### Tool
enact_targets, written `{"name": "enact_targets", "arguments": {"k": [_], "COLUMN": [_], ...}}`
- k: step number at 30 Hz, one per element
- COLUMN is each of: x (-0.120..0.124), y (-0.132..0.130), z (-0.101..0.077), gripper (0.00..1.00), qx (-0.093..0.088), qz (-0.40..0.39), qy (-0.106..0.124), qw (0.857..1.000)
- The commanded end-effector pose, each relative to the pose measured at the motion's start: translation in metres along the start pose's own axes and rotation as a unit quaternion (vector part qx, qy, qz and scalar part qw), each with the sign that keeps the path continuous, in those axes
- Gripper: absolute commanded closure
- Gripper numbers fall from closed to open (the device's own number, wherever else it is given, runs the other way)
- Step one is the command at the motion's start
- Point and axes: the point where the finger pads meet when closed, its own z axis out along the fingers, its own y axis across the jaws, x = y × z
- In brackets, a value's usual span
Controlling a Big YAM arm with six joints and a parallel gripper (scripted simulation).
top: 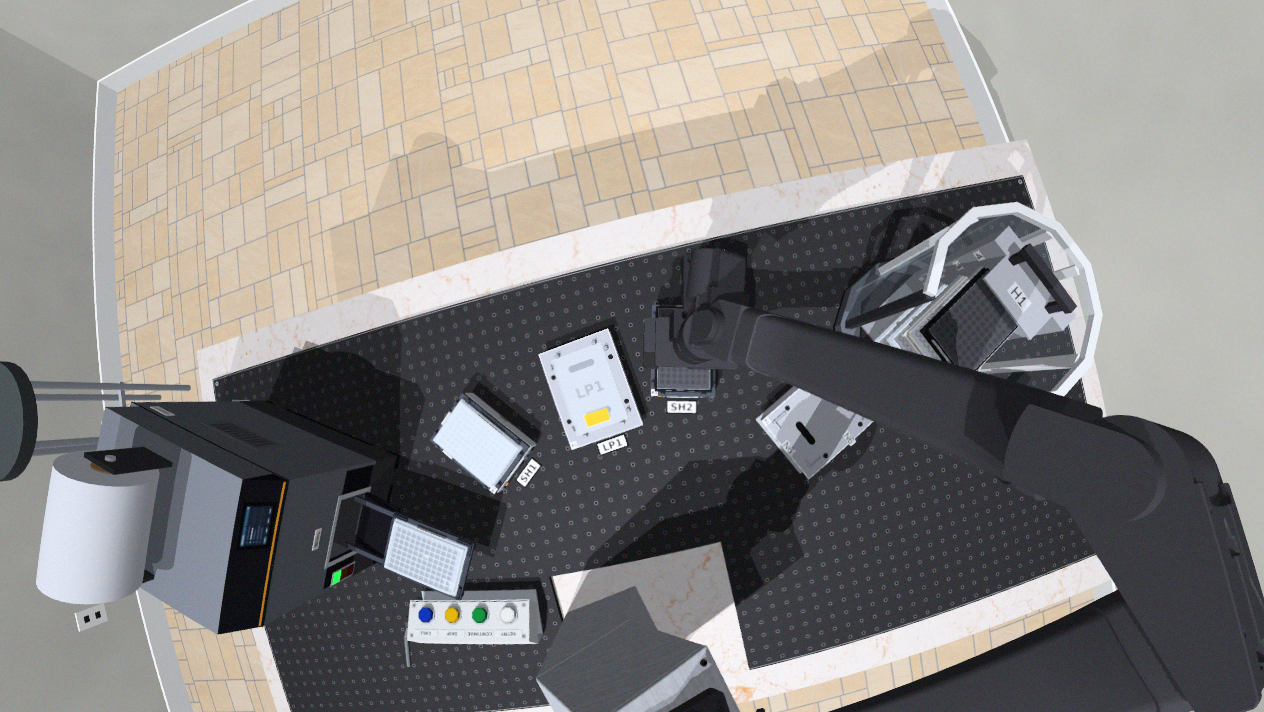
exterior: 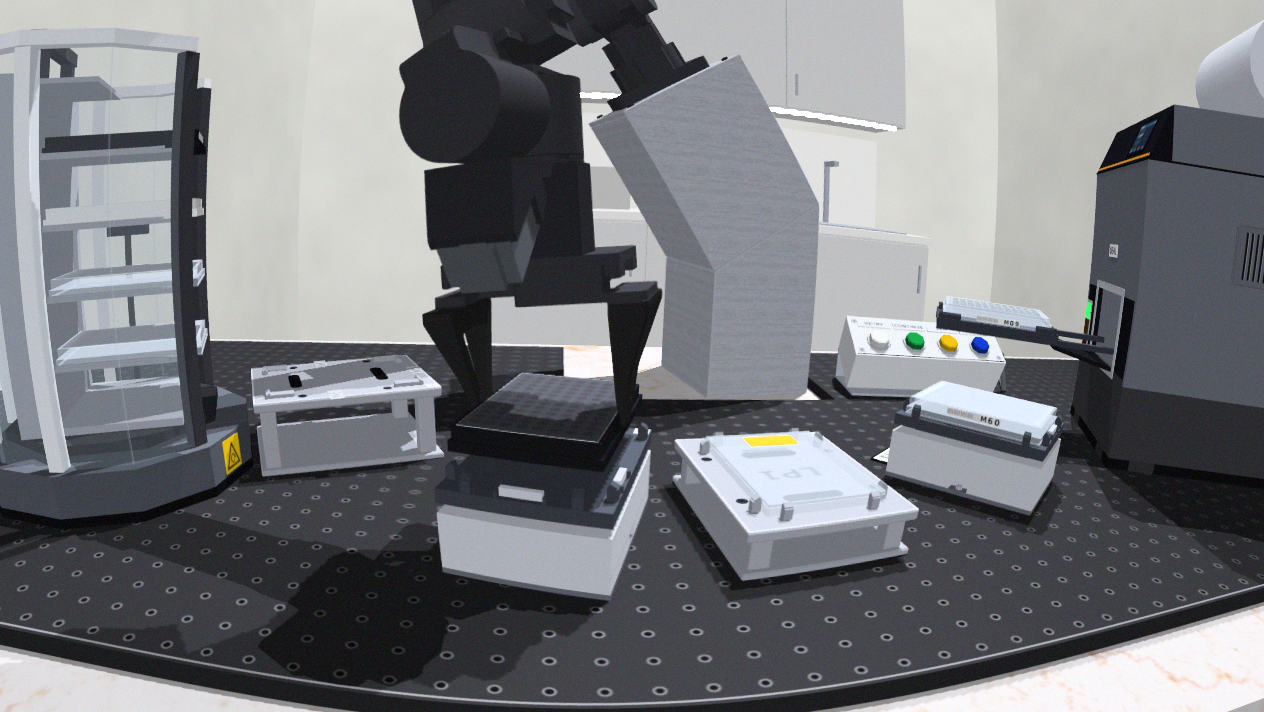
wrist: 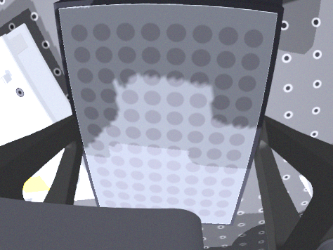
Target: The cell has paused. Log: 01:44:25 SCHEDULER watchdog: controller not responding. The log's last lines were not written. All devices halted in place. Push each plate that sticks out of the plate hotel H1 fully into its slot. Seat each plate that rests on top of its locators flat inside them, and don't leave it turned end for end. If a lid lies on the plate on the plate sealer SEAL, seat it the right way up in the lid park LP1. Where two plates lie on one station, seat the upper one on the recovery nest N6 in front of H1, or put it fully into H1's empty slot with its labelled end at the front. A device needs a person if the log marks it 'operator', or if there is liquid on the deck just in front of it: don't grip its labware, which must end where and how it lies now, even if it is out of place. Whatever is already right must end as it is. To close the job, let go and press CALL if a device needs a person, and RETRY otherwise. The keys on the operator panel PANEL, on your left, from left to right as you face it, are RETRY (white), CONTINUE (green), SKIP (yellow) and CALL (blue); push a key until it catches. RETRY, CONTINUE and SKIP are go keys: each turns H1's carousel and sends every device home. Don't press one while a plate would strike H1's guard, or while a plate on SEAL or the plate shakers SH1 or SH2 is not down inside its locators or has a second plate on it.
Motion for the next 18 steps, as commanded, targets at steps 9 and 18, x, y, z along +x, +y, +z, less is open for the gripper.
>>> {"name": "enact_targets", "arguments": {"k": [9, 18], "x": [-0.0068, -0.0066], "y": [-0.0022, -0.0022], "z": [-0.0029, -0.0029], "gripper": [0.16, 0.16], "qx": [0.000, 0.000], "qz": [0.002, 0.002], "qy": [-0.007, -0.007], "qw": [1.000, 1.000]}}
